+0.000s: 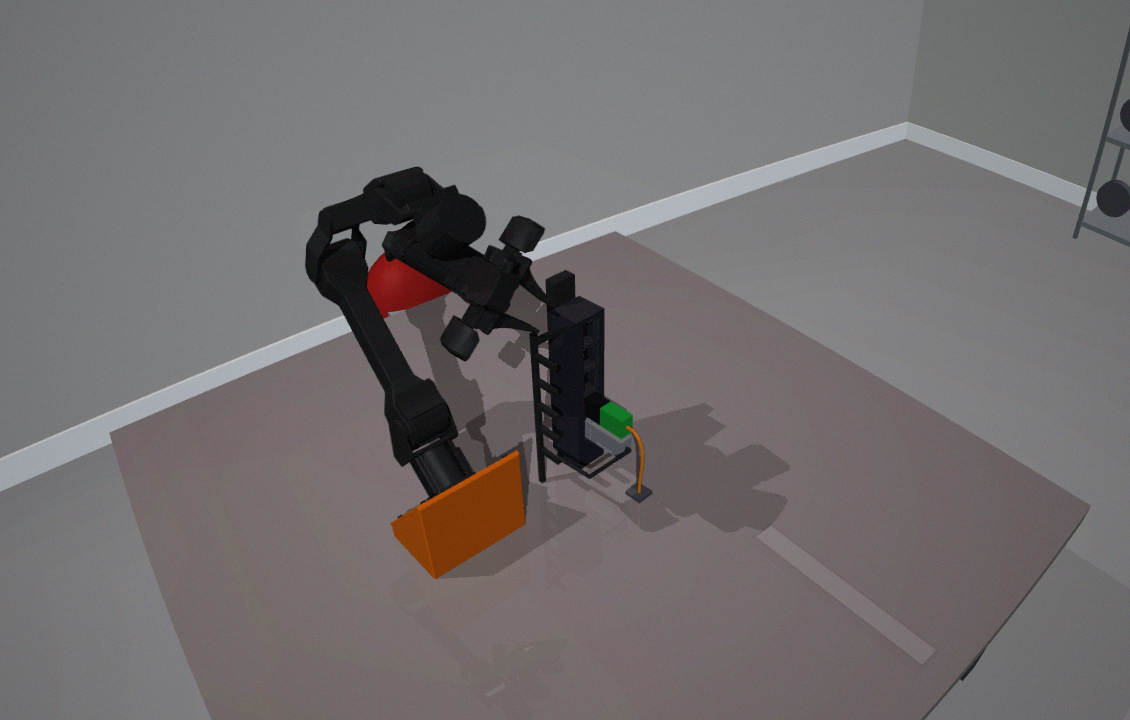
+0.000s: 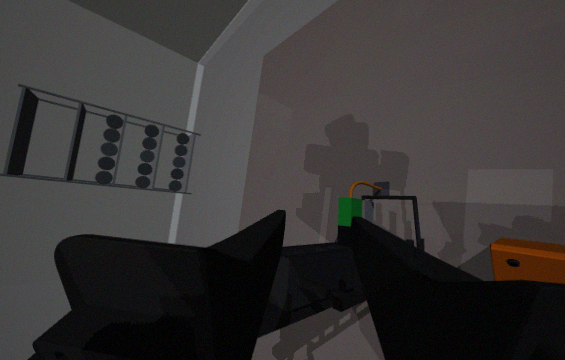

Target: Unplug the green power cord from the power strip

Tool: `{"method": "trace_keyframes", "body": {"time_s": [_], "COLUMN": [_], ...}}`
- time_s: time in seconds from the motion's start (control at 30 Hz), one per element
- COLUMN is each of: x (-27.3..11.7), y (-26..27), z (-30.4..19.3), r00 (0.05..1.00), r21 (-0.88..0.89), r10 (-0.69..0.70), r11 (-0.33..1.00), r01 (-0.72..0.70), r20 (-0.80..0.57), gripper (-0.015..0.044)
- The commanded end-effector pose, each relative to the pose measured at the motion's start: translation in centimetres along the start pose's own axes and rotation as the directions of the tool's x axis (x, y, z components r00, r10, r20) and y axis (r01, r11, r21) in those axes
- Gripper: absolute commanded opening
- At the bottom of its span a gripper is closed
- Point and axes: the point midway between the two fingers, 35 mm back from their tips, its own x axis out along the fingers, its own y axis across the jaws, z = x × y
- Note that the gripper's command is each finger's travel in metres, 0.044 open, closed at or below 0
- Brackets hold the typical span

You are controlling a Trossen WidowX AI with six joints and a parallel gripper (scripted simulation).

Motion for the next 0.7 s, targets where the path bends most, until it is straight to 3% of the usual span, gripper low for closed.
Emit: {"method": "trace_keyframes", "body": {"time_s": [0.0,0.23,0.47,0.67], "x": [3.7,14.4,24.5,25.4], "y": [0.9,0.5,-3.0,-3.6], "z": [0.3,-1.9,-4.1,-4.4], "r00": [0.990,0.870,0.678,0.656], "r21": [-0.056,-0.189,-0.320,-0.333], "r10": [-0.115,-0.418,-0.675,-0.697], "r11": [0.992,0.906,0.737,0.716], "r01": [0.111,0.379,0.596,0.614], "r20": [-0.083,-0.260,-0.291,-0.289], "gripper": [0.0160,0.0160,0.0160,0.0160]}}
